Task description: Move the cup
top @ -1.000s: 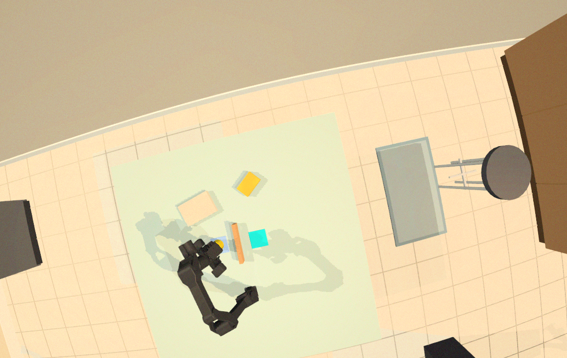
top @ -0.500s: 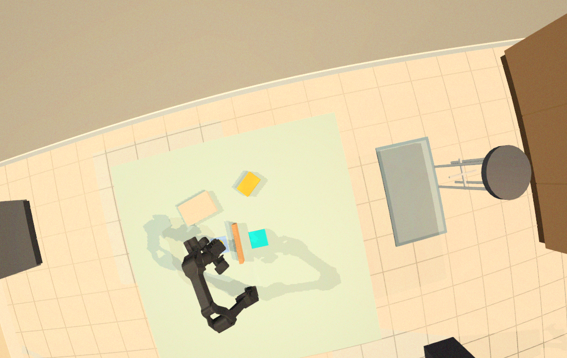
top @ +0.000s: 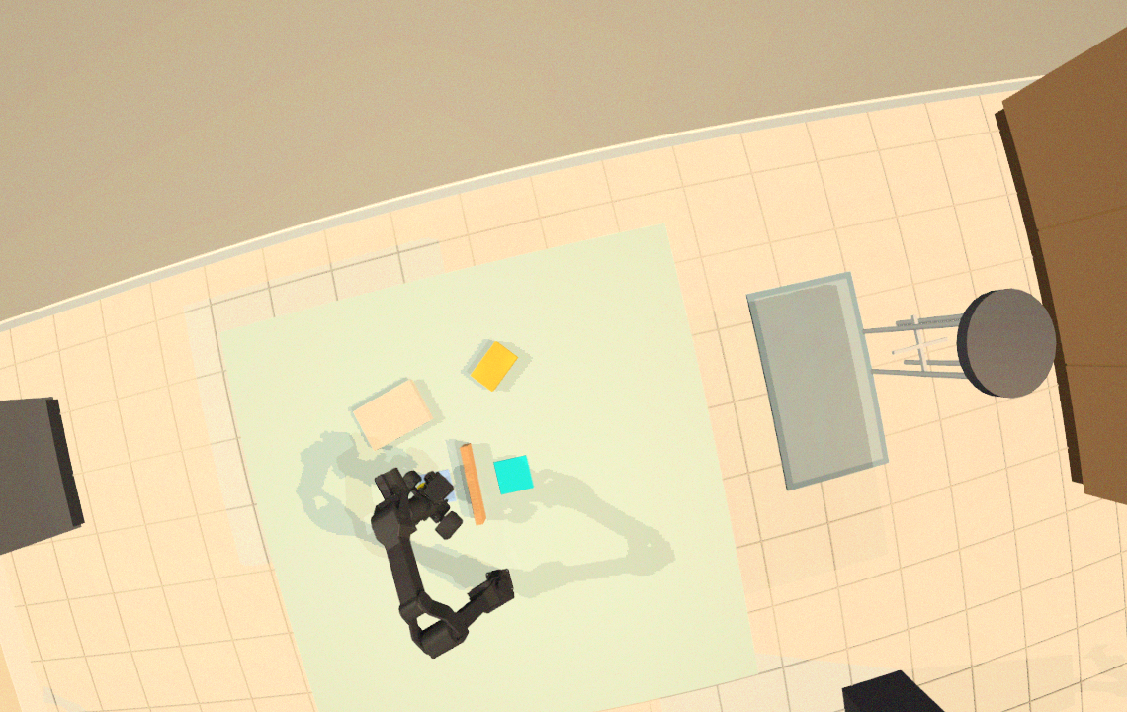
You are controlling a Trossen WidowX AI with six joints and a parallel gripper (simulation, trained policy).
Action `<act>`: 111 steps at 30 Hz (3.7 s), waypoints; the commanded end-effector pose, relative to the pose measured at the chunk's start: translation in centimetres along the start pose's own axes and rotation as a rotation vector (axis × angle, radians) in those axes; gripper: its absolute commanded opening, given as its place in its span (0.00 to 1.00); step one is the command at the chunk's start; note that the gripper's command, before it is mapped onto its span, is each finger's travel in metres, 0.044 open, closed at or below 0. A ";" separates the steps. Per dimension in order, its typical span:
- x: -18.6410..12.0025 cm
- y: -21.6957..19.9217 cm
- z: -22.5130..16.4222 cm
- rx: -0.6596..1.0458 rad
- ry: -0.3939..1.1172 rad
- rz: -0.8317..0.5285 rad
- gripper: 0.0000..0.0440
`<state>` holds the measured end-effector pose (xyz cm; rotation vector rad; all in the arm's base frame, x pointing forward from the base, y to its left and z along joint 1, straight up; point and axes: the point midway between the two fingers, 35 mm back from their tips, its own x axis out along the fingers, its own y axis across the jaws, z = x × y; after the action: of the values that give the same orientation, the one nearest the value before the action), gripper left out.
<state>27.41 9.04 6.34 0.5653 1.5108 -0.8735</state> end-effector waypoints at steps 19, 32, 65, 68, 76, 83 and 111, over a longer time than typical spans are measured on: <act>-5.2 -2.3 1.6 0.097 -0.012 0.102 0.03; -8.4 -3.5 4.3 0.223 -0.034 0.185 0.00; -7.1 -8.1 13.8 0.495 -0.114 0.293 0.00; -6.5 -8.6 14.3 0.513 -0.116 0.293 0.00; -4.7 -9.7 15.1 0.556 -0.120 0.291 0.00; -2.9 -10.4 15.3 0.585 -0.119 0.286 0.00; 1.0 -12.8 14.7 0.685 -0.116 0.314 0.38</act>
<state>26.36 -10.43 7.93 1.1764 0.9690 -1.1572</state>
